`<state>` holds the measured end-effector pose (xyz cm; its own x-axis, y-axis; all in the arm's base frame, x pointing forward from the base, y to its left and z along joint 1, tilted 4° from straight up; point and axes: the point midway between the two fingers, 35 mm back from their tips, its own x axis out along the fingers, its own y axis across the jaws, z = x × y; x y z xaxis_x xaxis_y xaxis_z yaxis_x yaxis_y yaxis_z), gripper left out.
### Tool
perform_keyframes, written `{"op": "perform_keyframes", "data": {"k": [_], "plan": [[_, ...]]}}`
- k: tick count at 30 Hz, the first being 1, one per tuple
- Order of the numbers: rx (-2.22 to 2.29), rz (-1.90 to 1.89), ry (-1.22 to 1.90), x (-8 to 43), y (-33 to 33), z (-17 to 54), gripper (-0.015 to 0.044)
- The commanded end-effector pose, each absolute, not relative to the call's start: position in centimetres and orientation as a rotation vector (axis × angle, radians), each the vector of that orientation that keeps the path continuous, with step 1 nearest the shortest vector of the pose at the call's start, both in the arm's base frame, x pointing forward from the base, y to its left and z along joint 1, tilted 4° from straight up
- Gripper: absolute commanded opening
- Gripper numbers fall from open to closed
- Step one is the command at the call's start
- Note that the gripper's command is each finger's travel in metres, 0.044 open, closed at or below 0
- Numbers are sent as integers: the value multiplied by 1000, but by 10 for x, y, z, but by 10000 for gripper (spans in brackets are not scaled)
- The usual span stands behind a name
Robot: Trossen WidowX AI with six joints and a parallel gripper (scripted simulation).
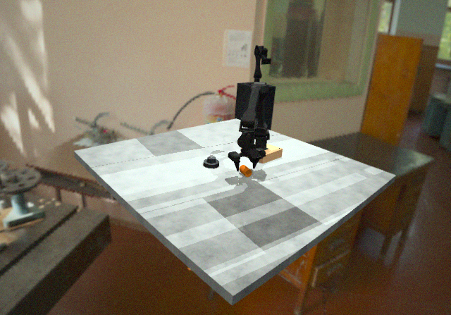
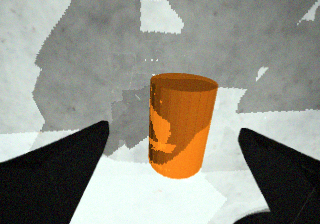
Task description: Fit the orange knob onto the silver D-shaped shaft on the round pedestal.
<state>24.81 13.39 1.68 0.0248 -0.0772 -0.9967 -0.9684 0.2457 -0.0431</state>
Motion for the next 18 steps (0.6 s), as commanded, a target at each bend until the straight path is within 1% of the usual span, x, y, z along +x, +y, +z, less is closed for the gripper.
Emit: {"op": "perform_keyframes", "data": {"k": [1, 13, 18], "plan": [[-1087, 954, 1318, 250, 139, 61, 440], [-1087, 954, 1318, 250, 139, 65, 440], [-1086, 960, 1315, 251, 153, 71, 440]]}}
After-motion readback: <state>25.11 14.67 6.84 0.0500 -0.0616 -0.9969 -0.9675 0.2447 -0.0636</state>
